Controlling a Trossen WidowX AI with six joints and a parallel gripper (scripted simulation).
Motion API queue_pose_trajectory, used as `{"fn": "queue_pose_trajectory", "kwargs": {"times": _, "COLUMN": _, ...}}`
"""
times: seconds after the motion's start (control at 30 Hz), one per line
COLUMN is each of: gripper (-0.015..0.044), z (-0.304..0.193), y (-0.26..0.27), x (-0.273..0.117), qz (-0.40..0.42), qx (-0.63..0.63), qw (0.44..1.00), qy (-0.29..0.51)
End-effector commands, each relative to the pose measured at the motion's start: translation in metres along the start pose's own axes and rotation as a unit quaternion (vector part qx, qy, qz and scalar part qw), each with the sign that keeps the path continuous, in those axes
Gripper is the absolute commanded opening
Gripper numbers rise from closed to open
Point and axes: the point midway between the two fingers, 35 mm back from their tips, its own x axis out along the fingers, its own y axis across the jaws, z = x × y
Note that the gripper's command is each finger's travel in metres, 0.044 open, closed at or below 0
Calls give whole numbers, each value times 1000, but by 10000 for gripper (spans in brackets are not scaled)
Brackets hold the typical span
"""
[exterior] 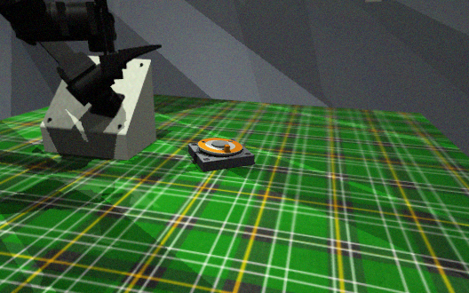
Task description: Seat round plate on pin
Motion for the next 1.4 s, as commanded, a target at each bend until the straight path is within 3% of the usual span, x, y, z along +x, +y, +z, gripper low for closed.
{"fn": "queue_pose_trajectory", "kwargs": {"times": 0.0, "gripper": 374, "z": -1, "y": 1, "x": 1, "qz": 3, "qx": 9, "qw": 1000, "qy": -2}}
{"fn": "queue_pose_trajectory", "kwargs": {"times": 0.1, "gripper": 295, "z": -6, "y": 15, "x": 9, "qz": 42, "qx": 137, "qw": 989, "qy": -26}}
{"fn": "queue_pose_trajectory", "kwargs": {"times": 0.23, "gripper": 190, "z": -11, "y": 40, "x": 28, "qz": 128, "qx": 336, "qw": 931, "qy": -54}}
{"fn": "queue_pose_trajectory", "kwargs": {"times": 0.3, "gripper": 138, "z": -11, "y": 44, "x": 31, "qz": 145, "qx": 366, "qw": 917, "qy": -56}}
{"fn": "queue_pose_trajectory", "kwargs": {"times": 0.47, "gripper": 6, "z": -6, "y": 76, "x": 56, "qz": 272, "qx": 547, "qw": 790, "qy": -48}}
{"fn": "queue_pose_trajectory", "kwargs": {"times": 0.6, "gripper": 0, "z": 2, "y": 90, "x": 69, "qz": 336, "qx": 612, "qw": 715, "qy": -30}}
{"fn": "queue_pose_trajectory", "kwargs": {"times": 0.77, "gripper": 0, "z": 27, "y": 117, "x": 95, "qz": 458, "qx": 689, "qw": 561, "qy": 40}}
{"fn": "queue_pose_trajectory", "kwargs": {"times": 0.83, "gripper": 0, "z": 29, "y": 120, "x": 98, "qz": 471, "qx": 693, "qw": 543, "qy": 56}}
{"fn": "queue_pose_trajectory", "kwargs": {"times": 1.03, "gripper": 0, "z": 48, "y": 147, "x": 125, "qz": 548, "qx": 695, "qw": 406, "qy": 227}}
{"fn": "queue_pose_trajectory", "kwargs": {"times": 1.13, "gripper": 0, "z": 54, "y": 154, "x": 131, "qz": 554, "qx": 687, "qw": 380, "qy": 276}}
{"fn": "queue_pose_trajectory", "kwargs": {"times": 1.3, "gripper": 0, "z": 72, "y": 171, "x": 153, "qz": 523, "qx": 647, "qw": 322, "qy": 452}}
{"fn": "queue_pose_trajectory", "kwargs": {"times": 1.37, "gripper": 0, "z": 74, "y": 172, "x": 156, "qz": 514, "qx": 642, "qw": 319, "qy": 471}}
